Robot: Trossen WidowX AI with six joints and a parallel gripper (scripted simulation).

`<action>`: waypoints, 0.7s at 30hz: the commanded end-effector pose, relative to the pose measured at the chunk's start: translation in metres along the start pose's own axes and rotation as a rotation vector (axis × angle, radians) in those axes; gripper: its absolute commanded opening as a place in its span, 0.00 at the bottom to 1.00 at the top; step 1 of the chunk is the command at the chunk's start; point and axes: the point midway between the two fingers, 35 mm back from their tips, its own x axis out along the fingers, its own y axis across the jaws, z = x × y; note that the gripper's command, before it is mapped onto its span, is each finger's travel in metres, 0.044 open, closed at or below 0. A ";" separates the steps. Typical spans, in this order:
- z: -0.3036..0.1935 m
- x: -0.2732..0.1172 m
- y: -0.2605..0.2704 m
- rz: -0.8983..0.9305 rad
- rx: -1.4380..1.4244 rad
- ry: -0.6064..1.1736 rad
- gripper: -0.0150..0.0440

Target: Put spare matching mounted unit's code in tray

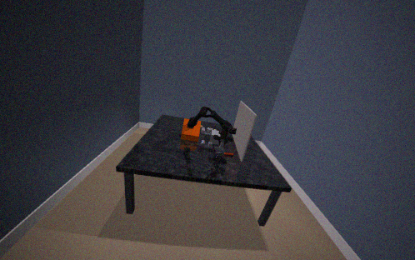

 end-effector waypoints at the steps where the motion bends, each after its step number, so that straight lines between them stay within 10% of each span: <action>1: 0.001 0.004 0.000 -0.002 -0.006 -0.003 0.25; 21: 0.000 0.023 0.005 -0.001 -0.007 0.004 0.25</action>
